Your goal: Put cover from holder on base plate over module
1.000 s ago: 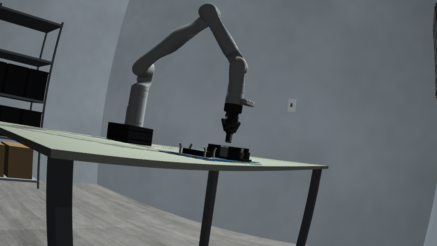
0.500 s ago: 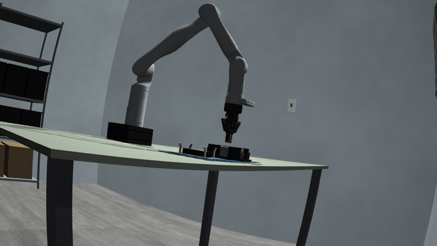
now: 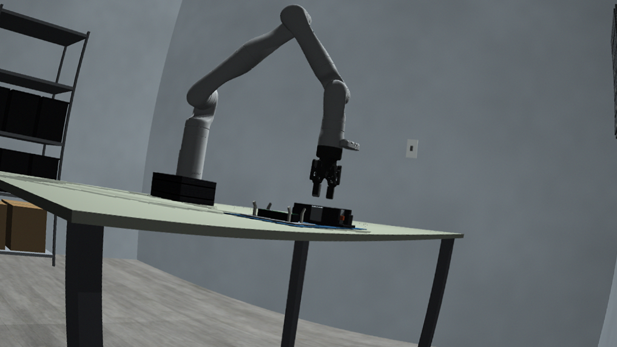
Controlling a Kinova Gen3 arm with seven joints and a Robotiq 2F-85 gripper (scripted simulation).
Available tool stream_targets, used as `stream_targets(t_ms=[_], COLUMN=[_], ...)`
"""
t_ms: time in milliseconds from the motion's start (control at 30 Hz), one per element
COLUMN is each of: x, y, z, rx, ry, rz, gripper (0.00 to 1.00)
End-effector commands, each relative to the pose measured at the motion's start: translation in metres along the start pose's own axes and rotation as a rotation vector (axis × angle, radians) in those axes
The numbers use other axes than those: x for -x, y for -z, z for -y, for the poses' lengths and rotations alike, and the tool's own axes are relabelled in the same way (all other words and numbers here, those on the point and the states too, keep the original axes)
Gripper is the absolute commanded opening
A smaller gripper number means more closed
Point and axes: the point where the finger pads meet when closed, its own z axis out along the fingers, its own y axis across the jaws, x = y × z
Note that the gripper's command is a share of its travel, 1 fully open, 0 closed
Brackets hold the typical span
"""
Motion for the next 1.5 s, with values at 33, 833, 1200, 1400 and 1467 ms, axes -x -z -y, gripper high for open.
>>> stream_targets(t_ms=[33, 833, 1200, 1400, 1467], x=[-0.001, -0.006, -0.007, -0.006, -0.006], y=[0.001, -0.044, -0.049, -0.054, -0.055], z=[0.0, 0.001, 0.001, 0.001, 0.001], rx=[0.0, -0.003, -0.004, -0.003, -0.003], ry=[0.0, -0.001, -0.001, -0.001, -0.001], rz=[-0.002, -0.014, -0.018, -0.016, -0.015], gripper=[1.0, 1.0, 1.0, 1.0, 1.0])
